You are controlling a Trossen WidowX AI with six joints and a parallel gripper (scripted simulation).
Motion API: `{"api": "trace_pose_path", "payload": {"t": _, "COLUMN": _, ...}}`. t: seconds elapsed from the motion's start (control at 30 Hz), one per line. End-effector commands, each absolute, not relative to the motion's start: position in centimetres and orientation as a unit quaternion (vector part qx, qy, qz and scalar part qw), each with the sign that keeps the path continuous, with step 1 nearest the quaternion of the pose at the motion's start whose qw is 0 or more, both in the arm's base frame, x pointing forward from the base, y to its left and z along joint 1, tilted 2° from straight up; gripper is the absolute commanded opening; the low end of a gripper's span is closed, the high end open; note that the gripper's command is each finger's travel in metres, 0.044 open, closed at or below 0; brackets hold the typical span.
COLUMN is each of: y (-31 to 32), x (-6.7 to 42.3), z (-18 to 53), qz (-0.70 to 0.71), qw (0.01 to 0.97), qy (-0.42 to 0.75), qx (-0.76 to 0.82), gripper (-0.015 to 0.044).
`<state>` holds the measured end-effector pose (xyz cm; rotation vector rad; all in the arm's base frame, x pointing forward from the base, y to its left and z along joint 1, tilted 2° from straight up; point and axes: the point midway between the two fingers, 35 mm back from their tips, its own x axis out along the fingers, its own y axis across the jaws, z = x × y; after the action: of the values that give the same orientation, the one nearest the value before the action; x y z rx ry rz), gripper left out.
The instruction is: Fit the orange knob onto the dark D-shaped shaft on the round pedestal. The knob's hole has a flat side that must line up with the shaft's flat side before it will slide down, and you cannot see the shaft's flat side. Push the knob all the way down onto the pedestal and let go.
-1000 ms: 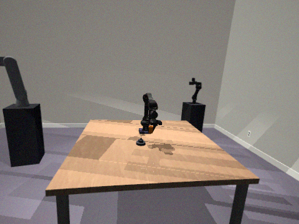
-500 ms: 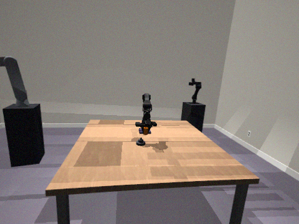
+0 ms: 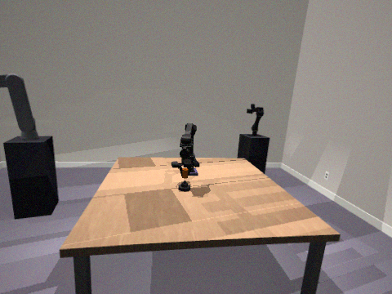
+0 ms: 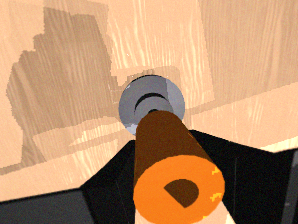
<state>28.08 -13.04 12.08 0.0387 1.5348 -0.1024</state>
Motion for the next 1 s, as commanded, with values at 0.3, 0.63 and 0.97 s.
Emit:
{"api": "trace_pose_path", "payload": {"t": 0.3, "y": -13.1, "x": 28.2, "z": 9.5, "qz": -0.043, "qw": 0.719, "qy": 0.693, "qx": 0.016, "gripper": 0.0}}
{"api": "trace_pose_path", "payload": {"t": 0.63, "y": -13.1, "x": 28.4, "z": 9.6, "qz": -0.044, "qw": 0.719, "qy": 0.693, "qx": 0.018, "gripper": 0.0}}
{"api": "trace_pose_path", "payload": {"t": 0.97, "y": -13.1, "x": 28.2, "z": 9.5, "qz": -0.044, "qw": 0.719, "qy": 0.693, "qx": 0.018, "gripper": 0.0}}
